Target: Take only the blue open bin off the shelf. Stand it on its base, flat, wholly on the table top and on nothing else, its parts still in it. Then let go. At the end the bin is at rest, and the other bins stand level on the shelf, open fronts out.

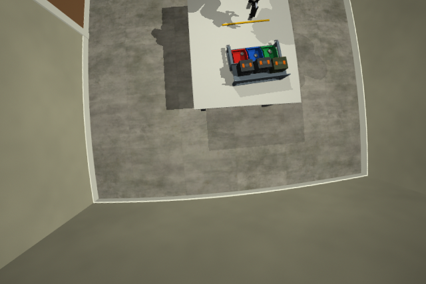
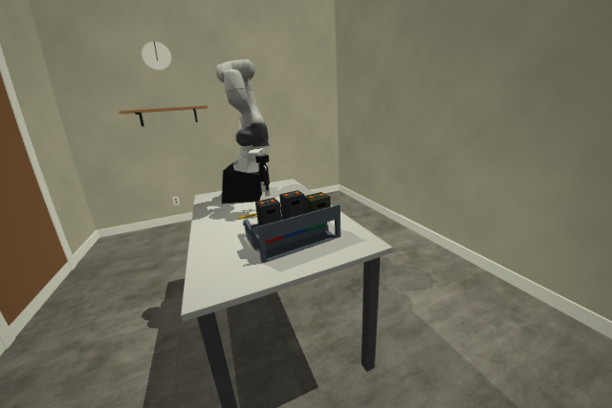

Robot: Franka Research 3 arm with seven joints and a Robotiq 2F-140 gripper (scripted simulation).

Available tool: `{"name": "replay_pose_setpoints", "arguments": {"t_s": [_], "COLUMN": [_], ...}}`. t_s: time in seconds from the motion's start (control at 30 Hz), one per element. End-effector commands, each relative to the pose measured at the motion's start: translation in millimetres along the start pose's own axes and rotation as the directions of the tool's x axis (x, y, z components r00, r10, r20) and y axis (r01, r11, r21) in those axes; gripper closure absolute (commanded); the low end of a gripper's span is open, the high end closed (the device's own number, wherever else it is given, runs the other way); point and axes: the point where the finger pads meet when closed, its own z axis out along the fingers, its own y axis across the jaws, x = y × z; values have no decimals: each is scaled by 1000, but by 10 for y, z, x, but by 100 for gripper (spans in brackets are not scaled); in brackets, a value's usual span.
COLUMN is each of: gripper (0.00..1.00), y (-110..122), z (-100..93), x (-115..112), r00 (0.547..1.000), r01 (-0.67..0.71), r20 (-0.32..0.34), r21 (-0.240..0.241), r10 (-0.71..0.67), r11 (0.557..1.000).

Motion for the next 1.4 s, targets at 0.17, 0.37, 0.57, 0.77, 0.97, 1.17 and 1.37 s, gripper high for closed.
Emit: {"name": "replay_pose_setpoints", "arguments": {"t_s": [0.17,0.37,0.57,0.77,0.97,1.17,1.37], "gripper": [43,43,43,43,43,43,43], "y": [-53,-53,-53,-53,-7,-53,-53], "z": [-272,-272,-272,-272,-53,-272,-272], "x": [-98,-98,-99,-99,-19,-100,-100], "r00": [995,995,995,995,1000,995,995], "r01": [93,93,93,93,20,93,93], "r20": [25,25,25,25,4,25,25], "r21": [-39,-39,-39,-39,-8,-39,-39], "r10": [-92,-92,-92,-92,-20,-92,-92], "r11": [995,995,995,995,1000,995,995]}}
